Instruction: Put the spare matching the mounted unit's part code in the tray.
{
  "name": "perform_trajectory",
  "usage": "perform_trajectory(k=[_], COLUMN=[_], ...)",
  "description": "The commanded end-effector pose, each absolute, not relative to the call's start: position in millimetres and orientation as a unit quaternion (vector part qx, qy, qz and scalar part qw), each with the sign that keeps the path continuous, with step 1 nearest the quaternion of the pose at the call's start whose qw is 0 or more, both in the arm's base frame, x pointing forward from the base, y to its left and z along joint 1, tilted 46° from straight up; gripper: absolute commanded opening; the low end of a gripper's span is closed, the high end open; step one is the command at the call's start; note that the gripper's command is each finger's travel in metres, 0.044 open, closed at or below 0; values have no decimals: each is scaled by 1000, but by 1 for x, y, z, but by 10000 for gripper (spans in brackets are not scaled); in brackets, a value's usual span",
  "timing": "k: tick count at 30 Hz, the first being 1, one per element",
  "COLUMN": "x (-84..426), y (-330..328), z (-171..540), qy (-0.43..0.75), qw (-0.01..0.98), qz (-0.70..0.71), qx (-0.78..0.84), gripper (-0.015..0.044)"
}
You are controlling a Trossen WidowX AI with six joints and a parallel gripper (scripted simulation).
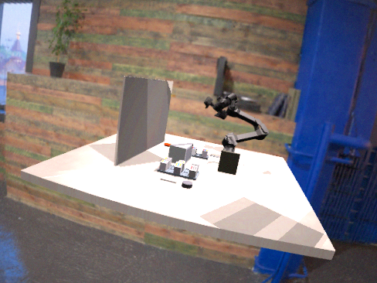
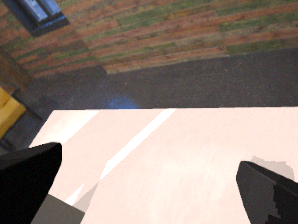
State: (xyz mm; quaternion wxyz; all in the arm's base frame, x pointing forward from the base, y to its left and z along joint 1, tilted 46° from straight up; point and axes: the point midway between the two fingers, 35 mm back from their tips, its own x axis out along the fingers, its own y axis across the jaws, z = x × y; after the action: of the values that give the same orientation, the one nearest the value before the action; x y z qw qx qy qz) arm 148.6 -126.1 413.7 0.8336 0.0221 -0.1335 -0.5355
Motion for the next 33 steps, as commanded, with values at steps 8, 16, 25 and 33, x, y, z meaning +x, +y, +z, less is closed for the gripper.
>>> perform_trajectory(k=[8,16,25,33], x=[160,274,366,390], y=[-124,-89,-36,9], z=[413,382,294,201], qy=[-129,18,248,445], qw=[841,898,897,826], qz=[-525,-437,-354,-317], qx=[21,-32,-93,-140], gripper=[440,440,440,440])
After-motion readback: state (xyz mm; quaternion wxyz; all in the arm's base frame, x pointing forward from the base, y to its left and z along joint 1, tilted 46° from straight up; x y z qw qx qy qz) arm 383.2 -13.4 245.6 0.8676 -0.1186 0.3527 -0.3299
